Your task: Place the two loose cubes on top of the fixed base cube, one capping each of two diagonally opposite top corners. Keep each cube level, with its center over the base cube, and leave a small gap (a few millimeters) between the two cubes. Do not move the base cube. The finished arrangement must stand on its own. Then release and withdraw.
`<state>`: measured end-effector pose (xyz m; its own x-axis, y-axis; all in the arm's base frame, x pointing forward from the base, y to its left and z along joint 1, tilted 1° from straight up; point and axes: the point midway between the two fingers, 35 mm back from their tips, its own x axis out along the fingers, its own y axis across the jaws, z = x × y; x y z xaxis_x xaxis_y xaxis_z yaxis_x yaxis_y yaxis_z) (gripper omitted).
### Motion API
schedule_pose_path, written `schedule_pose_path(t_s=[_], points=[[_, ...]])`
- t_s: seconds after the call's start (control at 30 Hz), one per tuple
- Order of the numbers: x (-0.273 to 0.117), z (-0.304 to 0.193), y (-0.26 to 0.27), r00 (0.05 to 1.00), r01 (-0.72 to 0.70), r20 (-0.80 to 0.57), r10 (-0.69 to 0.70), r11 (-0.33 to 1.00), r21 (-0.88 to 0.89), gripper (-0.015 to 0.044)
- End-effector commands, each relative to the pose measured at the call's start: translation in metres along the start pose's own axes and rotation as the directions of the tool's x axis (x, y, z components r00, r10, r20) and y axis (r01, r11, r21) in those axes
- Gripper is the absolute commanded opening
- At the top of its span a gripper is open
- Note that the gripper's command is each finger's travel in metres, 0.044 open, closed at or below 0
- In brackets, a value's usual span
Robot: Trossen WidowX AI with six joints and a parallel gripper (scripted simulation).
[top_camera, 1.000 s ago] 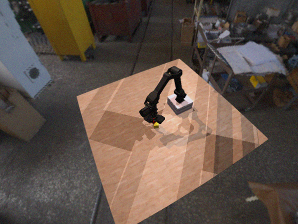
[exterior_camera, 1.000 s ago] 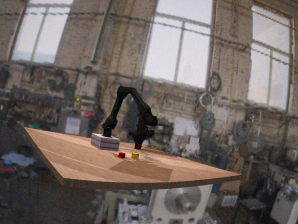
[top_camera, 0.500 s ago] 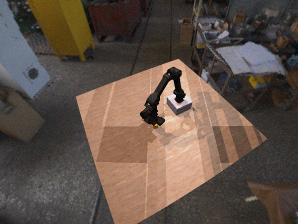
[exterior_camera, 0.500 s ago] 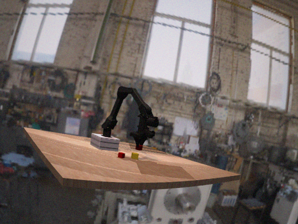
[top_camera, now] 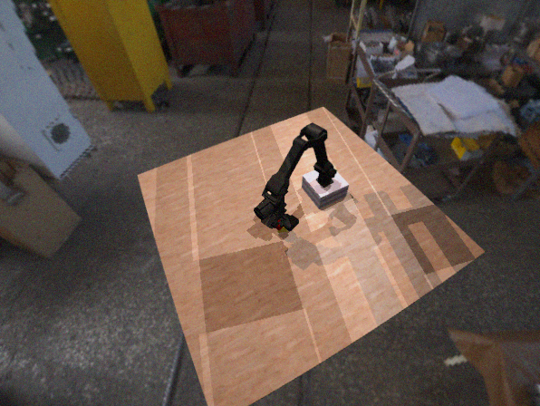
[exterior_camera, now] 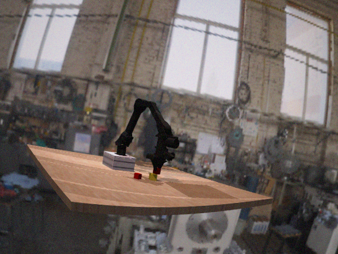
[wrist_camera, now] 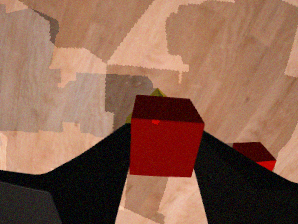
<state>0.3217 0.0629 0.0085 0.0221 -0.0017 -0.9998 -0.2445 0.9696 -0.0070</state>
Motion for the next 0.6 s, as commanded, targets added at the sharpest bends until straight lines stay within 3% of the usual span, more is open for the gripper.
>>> schedule_pose_path(t_s=[0.0, 0.5, 0.57], points=[[0.0012, 0.0, 0.0001, 1.0, -0.001, 0.0, 0.001, 1.0, 0.004, 0.0105], [0.0025, -0.0001, 0.0001, 1.0, -0.001, 0.0, 0.001, 1.0, 0.001, 0.0105], [0.0025, -0.0001, 0.0001, 1.0, -0.001, 0.0, 0.001, 1.0, 0.001, 0.0157]])
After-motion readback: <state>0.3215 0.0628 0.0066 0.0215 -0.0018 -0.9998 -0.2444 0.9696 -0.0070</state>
